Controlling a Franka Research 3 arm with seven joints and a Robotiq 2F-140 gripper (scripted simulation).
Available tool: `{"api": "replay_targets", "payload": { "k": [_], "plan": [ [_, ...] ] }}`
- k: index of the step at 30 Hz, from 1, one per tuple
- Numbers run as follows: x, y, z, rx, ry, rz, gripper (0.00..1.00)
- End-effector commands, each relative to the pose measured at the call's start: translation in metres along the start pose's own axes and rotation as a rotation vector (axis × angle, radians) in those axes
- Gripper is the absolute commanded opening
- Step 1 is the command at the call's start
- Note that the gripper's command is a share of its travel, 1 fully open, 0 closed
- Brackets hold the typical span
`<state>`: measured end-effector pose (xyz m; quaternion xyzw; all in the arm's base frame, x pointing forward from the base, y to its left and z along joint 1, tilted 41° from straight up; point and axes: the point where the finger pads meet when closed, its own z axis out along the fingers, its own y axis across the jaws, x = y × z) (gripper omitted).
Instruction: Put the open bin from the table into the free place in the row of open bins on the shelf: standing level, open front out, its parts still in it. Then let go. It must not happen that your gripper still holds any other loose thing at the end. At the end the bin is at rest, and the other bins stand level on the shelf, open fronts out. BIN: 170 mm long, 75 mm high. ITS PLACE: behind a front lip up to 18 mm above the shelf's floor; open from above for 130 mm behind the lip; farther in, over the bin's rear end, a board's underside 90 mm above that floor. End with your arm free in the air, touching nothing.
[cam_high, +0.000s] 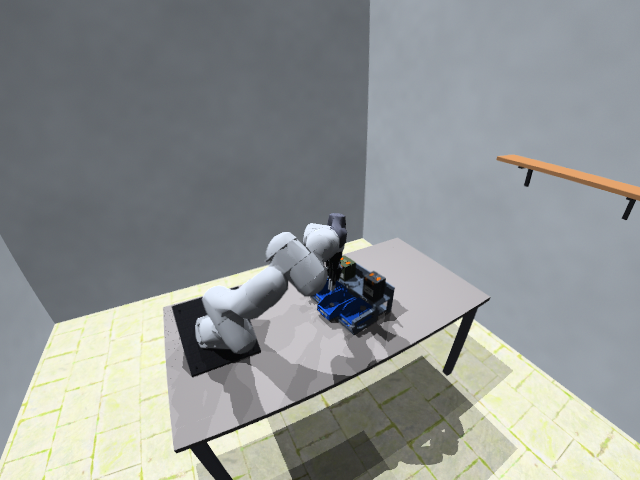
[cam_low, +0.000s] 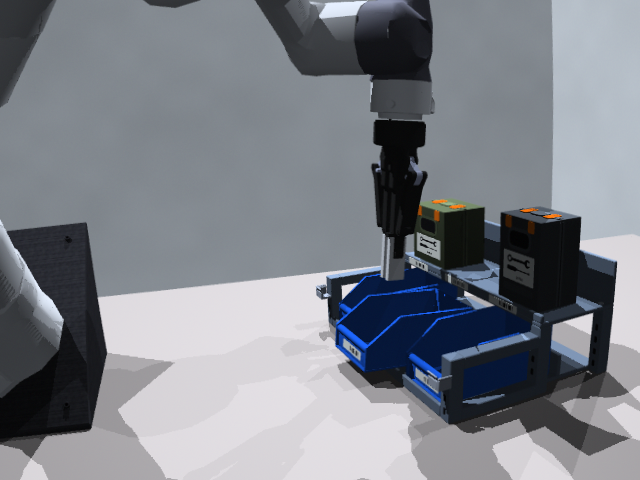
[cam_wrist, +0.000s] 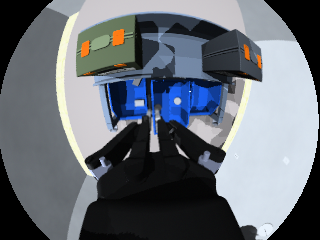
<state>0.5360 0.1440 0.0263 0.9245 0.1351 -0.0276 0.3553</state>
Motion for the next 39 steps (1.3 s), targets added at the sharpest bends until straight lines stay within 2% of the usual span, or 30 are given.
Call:
{"api": "replay_targets", "payload": {
  "k": [1, 23, 39],
  "plan": [
    [-0.002, 0.001, -0.008, -0.002, -0.005, -0.008, 0.06],
    [-0.005, 0.001, -0.037, -0.002, -0.005, -0.008, 0.06],
    [-0.005, 0.001, -0.045, -0.002, -0.005, -0.008, 0.06]
  ]
}}
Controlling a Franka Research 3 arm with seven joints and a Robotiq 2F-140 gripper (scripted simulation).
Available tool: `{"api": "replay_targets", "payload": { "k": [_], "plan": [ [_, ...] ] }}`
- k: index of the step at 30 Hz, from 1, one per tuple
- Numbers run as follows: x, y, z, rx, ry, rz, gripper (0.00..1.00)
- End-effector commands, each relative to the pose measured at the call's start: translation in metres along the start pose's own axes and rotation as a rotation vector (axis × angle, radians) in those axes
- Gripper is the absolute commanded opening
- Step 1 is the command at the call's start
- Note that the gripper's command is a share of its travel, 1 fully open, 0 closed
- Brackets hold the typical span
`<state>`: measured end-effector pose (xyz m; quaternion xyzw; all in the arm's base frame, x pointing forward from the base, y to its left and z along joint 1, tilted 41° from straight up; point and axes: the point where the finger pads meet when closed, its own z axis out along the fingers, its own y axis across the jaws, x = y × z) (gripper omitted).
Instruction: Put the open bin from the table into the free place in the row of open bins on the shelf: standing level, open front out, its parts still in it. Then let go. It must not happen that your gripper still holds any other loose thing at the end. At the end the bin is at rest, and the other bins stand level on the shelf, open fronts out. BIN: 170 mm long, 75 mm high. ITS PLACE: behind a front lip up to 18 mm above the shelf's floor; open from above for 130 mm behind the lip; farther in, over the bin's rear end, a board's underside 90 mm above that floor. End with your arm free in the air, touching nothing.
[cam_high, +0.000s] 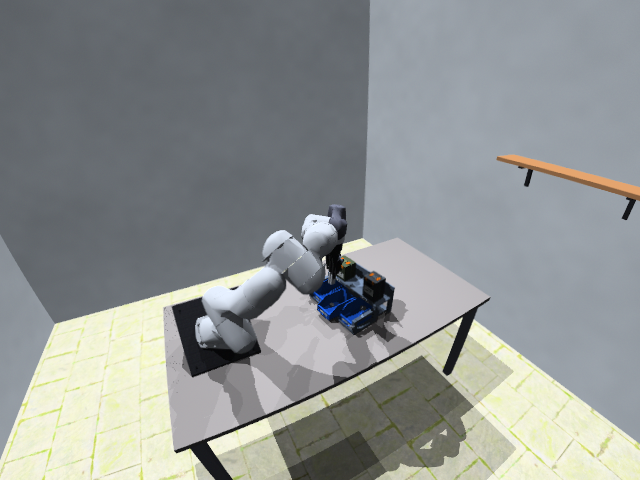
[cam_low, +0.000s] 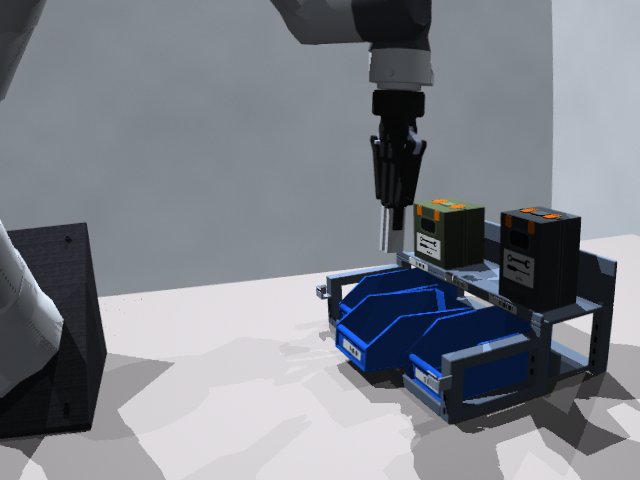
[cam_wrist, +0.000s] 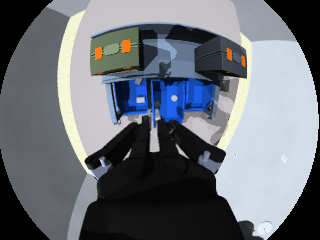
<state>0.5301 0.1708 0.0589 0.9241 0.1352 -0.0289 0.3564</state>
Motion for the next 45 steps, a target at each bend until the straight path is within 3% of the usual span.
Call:
{"api": "replay_targets", "payload": {
  "k": [1, 12, 13, 45],
  "plan": [
    [-0.0009, 0.0002, -0.0032, 0.0, -0.002, -0.007, 0.06],
    [-0.001, 0.0002, -0.0038, 0.0, -0.002, -0.007, 0.06],
    [-0.001, 0.0002, -0.0038, 0.0, -0.002, -0.007, 0.0],
    [-0.001, 0.0002, -0.0038, 0.0, -0.002, -0.007, 0.0]
  ]
}}
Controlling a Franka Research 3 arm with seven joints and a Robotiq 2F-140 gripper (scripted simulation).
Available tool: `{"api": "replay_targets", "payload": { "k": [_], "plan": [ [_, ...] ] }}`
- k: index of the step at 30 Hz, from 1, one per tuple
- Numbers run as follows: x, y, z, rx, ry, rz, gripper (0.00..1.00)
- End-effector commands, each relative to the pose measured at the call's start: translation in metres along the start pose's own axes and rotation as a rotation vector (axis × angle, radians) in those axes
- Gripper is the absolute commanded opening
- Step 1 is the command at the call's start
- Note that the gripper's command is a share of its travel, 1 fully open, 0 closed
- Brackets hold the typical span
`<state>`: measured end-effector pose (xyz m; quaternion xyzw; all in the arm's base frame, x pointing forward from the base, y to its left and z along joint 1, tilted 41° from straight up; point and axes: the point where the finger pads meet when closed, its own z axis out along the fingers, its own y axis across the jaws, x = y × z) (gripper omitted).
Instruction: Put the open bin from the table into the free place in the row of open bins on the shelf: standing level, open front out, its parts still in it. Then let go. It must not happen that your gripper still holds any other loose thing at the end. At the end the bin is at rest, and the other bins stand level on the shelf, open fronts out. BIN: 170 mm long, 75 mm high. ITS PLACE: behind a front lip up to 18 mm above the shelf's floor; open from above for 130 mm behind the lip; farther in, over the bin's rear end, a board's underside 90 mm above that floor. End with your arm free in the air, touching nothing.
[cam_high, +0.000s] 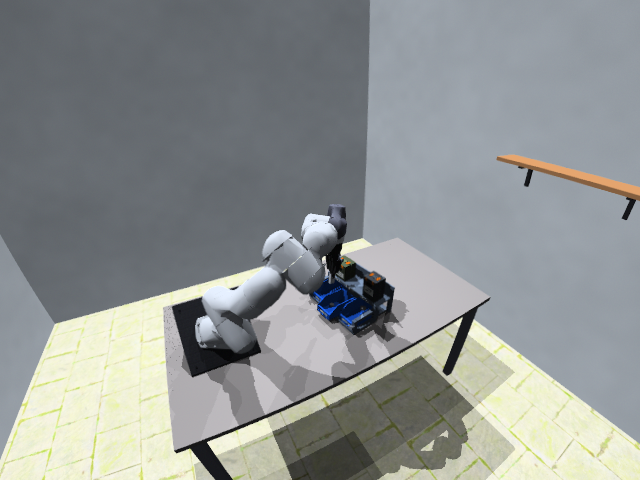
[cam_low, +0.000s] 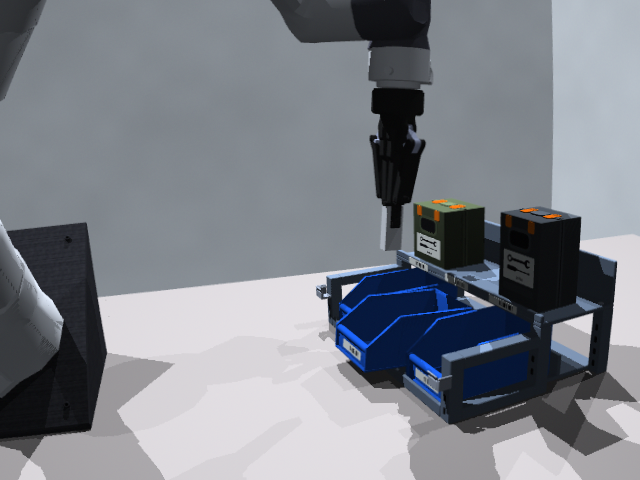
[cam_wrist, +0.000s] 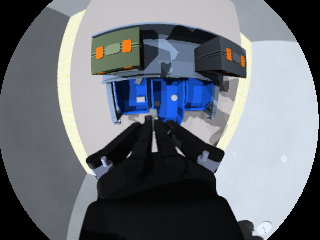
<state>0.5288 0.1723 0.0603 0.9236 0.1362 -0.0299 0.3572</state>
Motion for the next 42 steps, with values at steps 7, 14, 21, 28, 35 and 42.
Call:
{"api": "replay_targets", "payload": {
  "k": [7, 14, 21, 28, 35, 42],
  "plan": [
    [-0.015, 0.01, 0.003, 0.002, 0.009, -0.224, 0.0],
    [-0.024, 0.015, 0.006, 0.001, 0.015, -0.353, 0.0],
    [-0.034, 0.02, 0.009, -0.001, 0.022, -0.486, 0.0],
    [-0.041, 0.023, 0.011, -0.004, 0.027, -0.58, 0.0],
    [-0.054, 0.028, 0.014, -0.009, 0.036, -0.743, 0.0],
    [-0.064, 0.032, 0.017, -0.015, 0.043, -0.874, 0.0]
  ]
}}
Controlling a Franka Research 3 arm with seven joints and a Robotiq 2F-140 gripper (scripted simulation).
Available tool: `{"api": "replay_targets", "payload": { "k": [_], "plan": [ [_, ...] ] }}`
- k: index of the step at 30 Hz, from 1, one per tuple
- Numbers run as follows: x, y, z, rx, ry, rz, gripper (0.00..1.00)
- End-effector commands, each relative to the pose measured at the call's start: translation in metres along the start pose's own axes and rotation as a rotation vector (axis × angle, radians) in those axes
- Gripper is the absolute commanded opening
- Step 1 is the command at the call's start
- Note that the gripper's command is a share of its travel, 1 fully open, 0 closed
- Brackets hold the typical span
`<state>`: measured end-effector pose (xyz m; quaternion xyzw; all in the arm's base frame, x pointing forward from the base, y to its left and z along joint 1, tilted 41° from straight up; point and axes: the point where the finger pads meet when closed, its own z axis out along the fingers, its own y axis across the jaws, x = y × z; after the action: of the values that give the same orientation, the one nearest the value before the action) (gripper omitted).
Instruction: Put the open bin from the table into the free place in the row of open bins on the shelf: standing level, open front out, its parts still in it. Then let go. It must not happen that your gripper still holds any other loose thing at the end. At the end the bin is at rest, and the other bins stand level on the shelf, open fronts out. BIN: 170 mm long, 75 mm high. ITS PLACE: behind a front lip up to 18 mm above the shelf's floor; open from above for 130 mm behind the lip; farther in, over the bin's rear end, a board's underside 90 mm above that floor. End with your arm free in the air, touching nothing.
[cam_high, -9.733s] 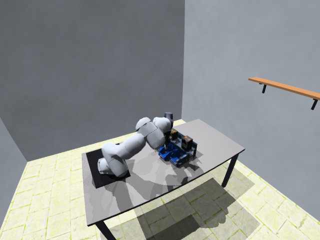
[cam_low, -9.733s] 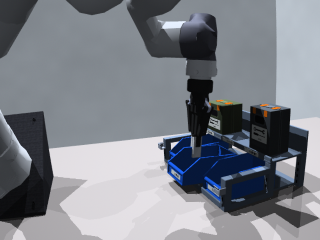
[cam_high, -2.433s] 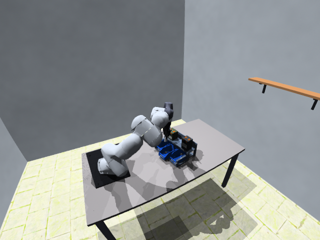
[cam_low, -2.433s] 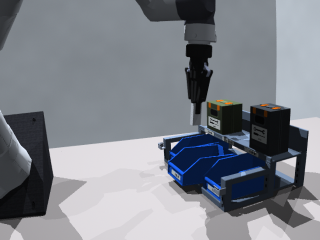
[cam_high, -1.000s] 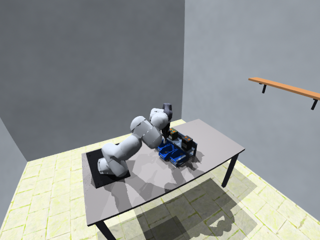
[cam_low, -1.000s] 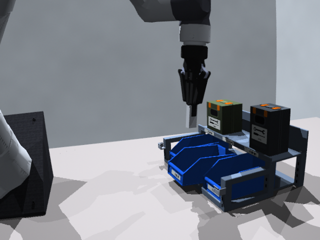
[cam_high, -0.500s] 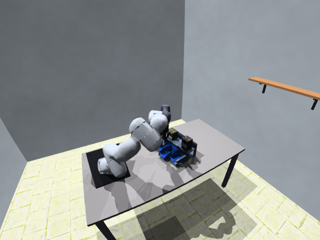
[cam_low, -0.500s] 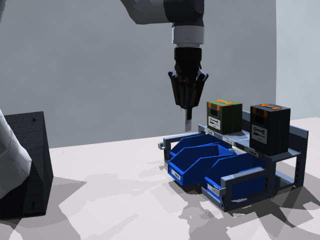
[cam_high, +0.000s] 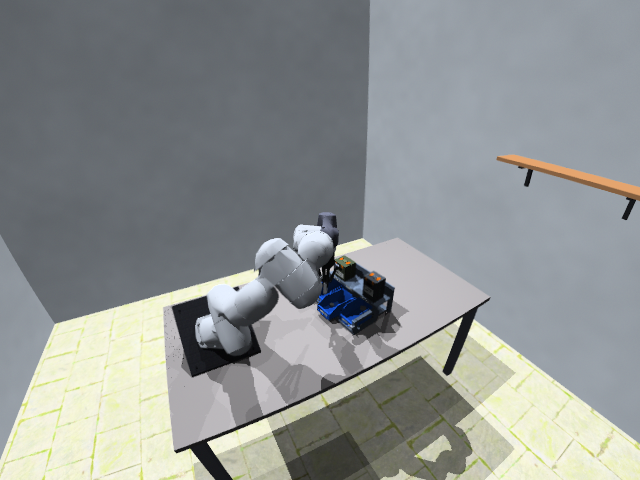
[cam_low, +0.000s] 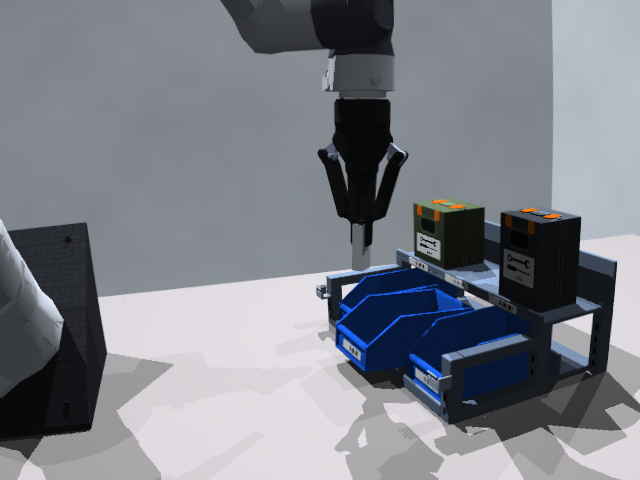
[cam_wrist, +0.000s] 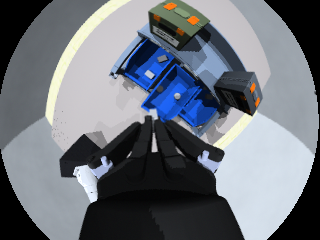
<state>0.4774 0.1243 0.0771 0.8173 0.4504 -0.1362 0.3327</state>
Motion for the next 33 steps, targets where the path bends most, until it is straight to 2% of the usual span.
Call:
{"api": "replay_targets", "payload": {
  "k": [1, 3, 33],
  "plan": [
    [-0.003, -0.001, 0.0, 0.002, 0.018, -0.191, 0.0],
    [-0.003, -0.001, 0.0, 0.002, 0.018, -0.191, 0.0],
    [-0.049, -0.021, 0.014, -0.04, 0.034, -0.767, 0.0]
  ]
}}
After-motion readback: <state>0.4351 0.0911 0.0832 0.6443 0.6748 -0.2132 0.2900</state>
